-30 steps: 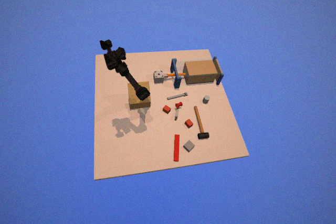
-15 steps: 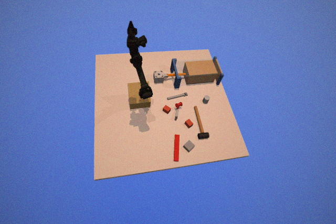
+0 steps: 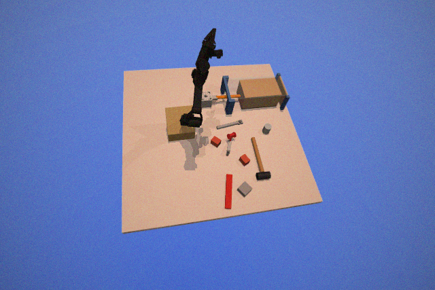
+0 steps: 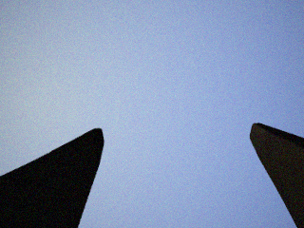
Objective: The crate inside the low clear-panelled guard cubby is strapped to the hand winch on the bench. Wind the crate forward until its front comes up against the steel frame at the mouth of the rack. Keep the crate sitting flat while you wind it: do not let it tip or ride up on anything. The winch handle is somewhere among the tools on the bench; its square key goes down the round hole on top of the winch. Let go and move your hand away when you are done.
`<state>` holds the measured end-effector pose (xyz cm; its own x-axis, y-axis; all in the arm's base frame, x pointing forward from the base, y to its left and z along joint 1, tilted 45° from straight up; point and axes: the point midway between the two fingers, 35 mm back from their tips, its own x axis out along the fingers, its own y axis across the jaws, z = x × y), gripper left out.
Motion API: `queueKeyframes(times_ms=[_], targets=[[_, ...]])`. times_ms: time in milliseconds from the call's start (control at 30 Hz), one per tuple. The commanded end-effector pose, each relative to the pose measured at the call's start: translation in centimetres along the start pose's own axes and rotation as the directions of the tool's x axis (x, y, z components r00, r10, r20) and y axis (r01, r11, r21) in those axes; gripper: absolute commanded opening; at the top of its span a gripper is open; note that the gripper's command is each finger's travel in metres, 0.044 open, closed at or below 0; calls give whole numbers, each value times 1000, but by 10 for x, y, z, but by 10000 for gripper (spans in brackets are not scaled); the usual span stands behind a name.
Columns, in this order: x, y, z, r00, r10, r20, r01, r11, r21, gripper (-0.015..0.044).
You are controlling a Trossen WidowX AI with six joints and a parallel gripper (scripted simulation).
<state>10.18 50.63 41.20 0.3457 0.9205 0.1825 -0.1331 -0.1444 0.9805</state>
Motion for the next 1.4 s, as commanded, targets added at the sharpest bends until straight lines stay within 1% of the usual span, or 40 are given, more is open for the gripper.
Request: queueKeyframes(times_ms=[0, 167, 333, 533, 733, 900, 1033, 1200, 1367], targets=[[0, -22, 42, 991, -88, 96, 89, 996, 0, 440], [-9, -69, 118, 925, -258, 277, 266, 964, 10, 440], [-37, -113, 191, 797, -410, 444, 423, 903, 76, 440], [-91, -158, 271, 571, -560, 600, 553, 803, 223, 440], [-167, -193, 337, 285, -665, 690, 612, 680, 403, 440], [-241, -213, 376, 25, -714, 700, 601, 570, 560, 440], [-307, -224, 397, -190, -726, 661, 551, 478, 684, 440], [-391, -228, 406, -439, -708, 553, 443, 365, 819, 440], [-471, -224, 399, -647, -655, 391, 296, 257, 920, 440]])
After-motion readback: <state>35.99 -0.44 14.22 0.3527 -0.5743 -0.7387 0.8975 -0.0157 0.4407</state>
